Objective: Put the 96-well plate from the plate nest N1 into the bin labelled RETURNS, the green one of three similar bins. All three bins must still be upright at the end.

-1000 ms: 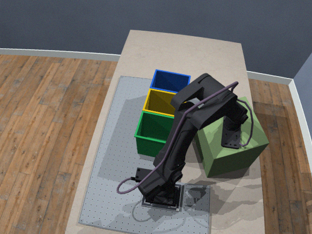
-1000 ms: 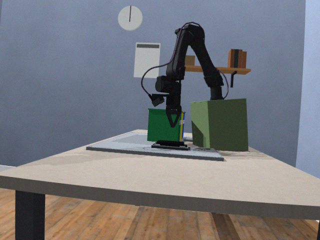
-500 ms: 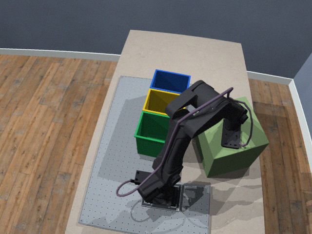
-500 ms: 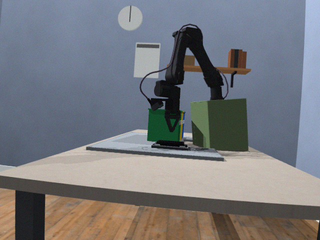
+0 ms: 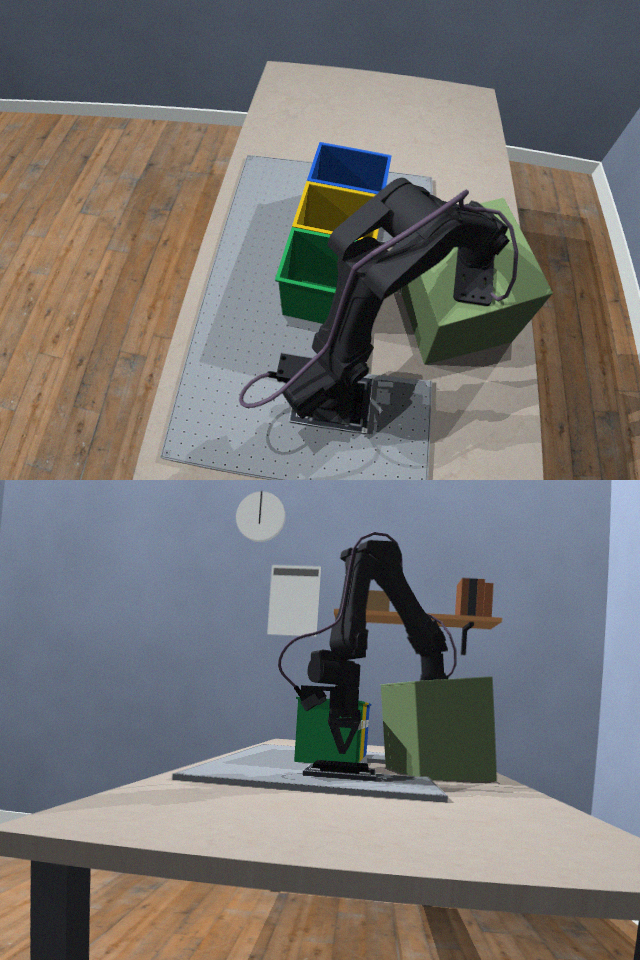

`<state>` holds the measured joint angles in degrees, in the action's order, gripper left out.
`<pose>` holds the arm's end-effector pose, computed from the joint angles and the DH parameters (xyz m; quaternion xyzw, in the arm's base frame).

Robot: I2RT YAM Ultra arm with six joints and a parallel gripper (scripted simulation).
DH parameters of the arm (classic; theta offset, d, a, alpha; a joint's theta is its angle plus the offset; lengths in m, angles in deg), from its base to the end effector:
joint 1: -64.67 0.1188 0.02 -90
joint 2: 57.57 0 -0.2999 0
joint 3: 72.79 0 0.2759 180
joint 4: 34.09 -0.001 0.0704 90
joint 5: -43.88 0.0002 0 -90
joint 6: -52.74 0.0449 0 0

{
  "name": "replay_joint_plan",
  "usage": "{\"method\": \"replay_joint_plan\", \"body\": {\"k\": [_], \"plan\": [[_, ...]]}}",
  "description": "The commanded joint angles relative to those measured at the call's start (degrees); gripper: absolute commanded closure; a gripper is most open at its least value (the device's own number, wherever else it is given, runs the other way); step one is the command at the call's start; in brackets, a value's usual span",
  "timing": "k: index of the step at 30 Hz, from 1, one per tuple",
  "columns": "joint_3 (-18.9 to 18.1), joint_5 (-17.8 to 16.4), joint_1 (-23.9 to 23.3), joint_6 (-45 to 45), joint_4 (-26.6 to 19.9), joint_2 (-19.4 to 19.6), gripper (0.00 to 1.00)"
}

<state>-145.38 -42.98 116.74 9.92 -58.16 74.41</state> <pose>0.2311 0.2941 -0.0102 -0.0410 0.9972 0.0257 0.0578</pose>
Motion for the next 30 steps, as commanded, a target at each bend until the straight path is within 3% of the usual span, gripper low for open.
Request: {"method": "replay_joint_plan", "body": {"k": [1, 30], "plan": [[-1.1, 0.9, -0.5, -0.5, 2.2, 1.3, 0.0], [-4.3, 0.8, -0.8, -0.9, 6.2, 9.2, 0.0]]}}
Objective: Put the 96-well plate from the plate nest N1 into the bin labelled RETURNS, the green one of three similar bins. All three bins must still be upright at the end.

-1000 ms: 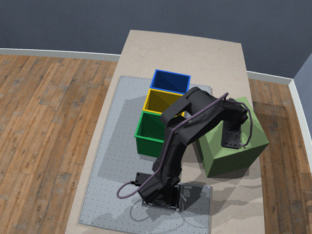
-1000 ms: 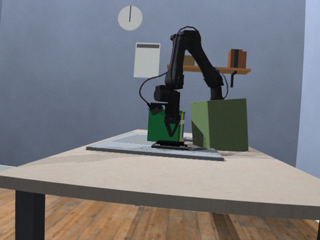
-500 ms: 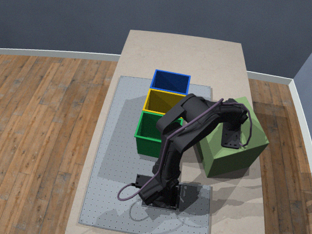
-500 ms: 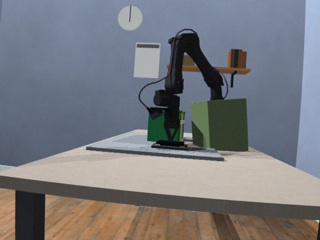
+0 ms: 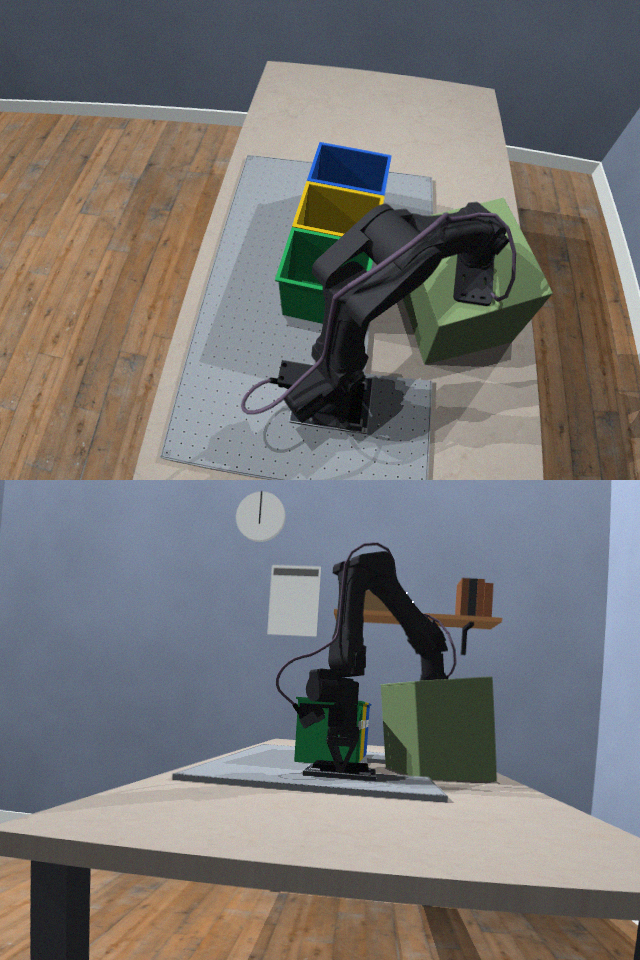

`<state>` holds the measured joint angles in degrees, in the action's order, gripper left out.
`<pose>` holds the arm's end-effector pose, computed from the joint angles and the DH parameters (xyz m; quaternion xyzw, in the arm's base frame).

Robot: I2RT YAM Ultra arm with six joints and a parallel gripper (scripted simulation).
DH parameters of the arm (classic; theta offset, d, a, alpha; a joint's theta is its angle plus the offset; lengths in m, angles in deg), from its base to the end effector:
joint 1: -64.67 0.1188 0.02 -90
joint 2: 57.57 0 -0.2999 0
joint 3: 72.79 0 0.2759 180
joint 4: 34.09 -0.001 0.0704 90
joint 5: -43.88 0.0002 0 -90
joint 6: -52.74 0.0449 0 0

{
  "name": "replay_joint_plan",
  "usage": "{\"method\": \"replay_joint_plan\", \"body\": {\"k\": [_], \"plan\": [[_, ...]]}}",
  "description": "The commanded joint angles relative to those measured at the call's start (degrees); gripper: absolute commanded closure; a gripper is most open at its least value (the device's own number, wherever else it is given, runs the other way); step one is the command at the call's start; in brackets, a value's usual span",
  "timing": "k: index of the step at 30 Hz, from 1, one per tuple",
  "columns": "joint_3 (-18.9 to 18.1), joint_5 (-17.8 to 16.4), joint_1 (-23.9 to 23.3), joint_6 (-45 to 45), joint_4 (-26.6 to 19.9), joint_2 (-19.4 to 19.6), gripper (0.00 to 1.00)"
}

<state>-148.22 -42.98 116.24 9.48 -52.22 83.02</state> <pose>0.2379 0.2975 -0.0556 -0.0404 0.9971 0.0264 0.0590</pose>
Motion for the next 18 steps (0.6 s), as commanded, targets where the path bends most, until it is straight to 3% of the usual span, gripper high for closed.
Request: {"method": "replay_joint_plan", "body": {"k": [1, 11, 12, 18], "plan": [[-1.2, 0.4, -0.4, -0.6, 0.3, 0.4, 0.0], [-0.3, 0.3, 0.2, -0.1, 0.3, -0.5, 0.0], [-0.3, 0.3, 0.2, -0.1, 0.3, -0.5, 1.0], [0.1, 0.8, 0.1, -0.3, -0.2, -0.2, 1.0]]}}
